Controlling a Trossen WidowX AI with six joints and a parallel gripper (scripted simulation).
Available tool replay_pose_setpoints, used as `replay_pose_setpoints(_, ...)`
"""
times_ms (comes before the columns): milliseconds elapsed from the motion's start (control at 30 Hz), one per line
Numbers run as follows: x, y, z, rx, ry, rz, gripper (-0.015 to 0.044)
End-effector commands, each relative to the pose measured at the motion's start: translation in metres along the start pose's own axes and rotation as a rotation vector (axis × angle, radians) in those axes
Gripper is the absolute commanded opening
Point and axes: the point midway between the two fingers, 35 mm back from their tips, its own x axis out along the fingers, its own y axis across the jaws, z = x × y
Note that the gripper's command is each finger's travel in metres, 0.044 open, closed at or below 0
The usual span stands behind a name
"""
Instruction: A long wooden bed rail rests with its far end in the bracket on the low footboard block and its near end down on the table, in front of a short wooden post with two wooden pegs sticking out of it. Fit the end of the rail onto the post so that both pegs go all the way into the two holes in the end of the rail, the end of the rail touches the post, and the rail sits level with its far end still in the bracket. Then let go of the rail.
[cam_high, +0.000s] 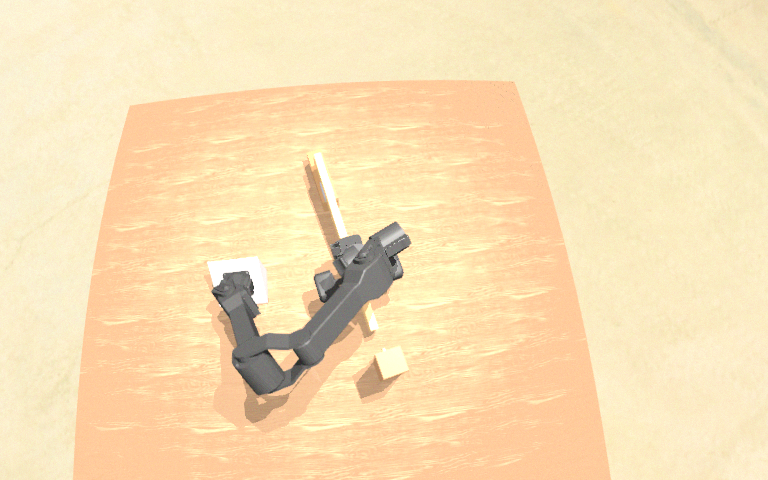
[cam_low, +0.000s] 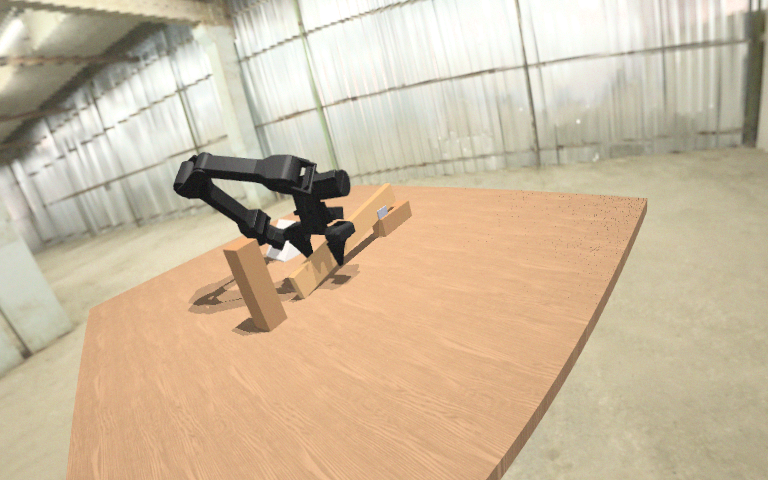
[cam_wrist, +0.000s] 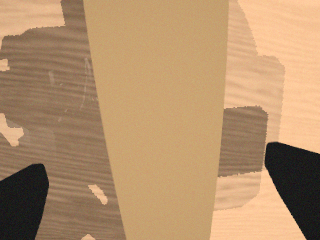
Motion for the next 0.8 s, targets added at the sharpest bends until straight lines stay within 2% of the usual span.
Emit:
replay_pose_setpoints(0,0.0044,0.0004,-0.0011,-0.004,0.005,-0.005,0.0440)
replay_pose_setpoints(67,0.0054,0.0005,-0.0011,-0.004,0.006,-0.005,0.0440)
replay_pose_setpoints(533,0.0054,0.0005,-0.0011,-0.004,0.006,-0.005,0.0072)
replay_pose_setpoints(767,0.0054,0.0005,-0.0011,-0.004,0.006,-0.005,0.0026)
